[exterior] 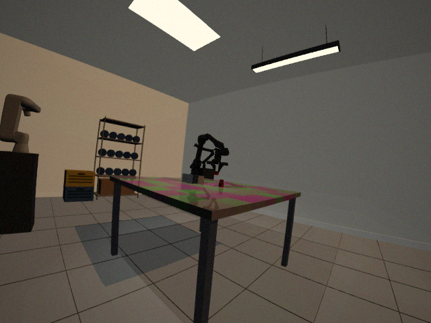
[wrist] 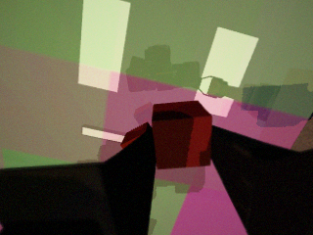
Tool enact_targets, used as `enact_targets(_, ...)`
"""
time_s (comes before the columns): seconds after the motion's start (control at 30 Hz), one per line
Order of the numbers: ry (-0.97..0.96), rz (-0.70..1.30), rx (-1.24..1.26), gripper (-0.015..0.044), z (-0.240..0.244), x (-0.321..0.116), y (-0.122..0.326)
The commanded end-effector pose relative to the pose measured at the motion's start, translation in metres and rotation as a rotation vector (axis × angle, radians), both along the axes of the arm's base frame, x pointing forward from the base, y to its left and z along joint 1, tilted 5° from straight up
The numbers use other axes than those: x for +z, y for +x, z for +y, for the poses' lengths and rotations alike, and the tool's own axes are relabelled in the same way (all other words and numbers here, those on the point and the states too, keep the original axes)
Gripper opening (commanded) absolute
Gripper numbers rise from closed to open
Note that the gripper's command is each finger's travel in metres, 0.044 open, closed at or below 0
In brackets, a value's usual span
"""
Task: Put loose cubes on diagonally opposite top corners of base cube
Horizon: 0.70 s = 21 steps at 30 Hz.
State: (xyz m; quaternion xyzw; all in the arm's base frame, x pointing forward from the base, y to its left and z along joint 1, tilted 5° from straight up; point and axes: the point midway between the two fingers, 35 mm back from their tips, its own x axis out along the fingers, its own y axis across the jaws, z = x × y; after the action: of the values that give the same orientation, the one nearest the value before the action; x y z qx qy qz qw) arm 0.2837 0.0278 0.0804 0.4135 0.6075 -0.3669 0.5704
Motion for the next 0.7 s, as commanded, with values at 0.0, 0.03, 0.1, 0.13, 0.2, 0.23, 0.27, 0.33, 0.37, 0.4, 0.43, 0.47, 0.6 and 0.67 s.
enact_targets(0.0,0.0,-0.01,0.062,0.0105,0.014,0.0,0.001)
enact_targets(0.03,0.0,-0.011,0.075,0.0105,0.017,0.0,0.001)
enact_targets(0.1,0.0,-0.013,0.102,0.0105,0.023,0.0,0.001)
enact_targets(0.13,0.001,-0.014,0.116,0.0105,0.026,0.0,0.0)
enact_targets(0.2,0.001,-0.016,0.143,0.0105,0.033,0.0,0.0)
enact_targets(0.23,0.002,-0.018,0.156,0.0105,0.036,0.0,0.0)
enact_targets(0.27,0.002,-0.019,0.169,0.0105,0.039,0.0,-0.001)
enact_targets(0.33,0.003,-0.021,0.196,0.0105,0.046,-0.001,-0.002)
enact_targets(0.37,0.003,-0.022,0.21,0.0105,0.049,-0.001,-0.002)
enact_targets(0.4,0.004,-0.023,0.223,0.0105,0.052,-0.001,-0.003)
enact_targets(0.43,0.004,-0.024,0.237,0.0105,0.055,-0.001,-0.003)
enact_targets(0.47,0.005,-0.025,0.25,0.0105,0.058,-0.001,-0.004)
enact_targets(0.6,0.006,-0.03,0.304,0.0105,0.071,-0.001,-0.006)
enact_targets(0.67,0.007,-0.032,0.331,0.0105,0.077,-0.001,-0.008)
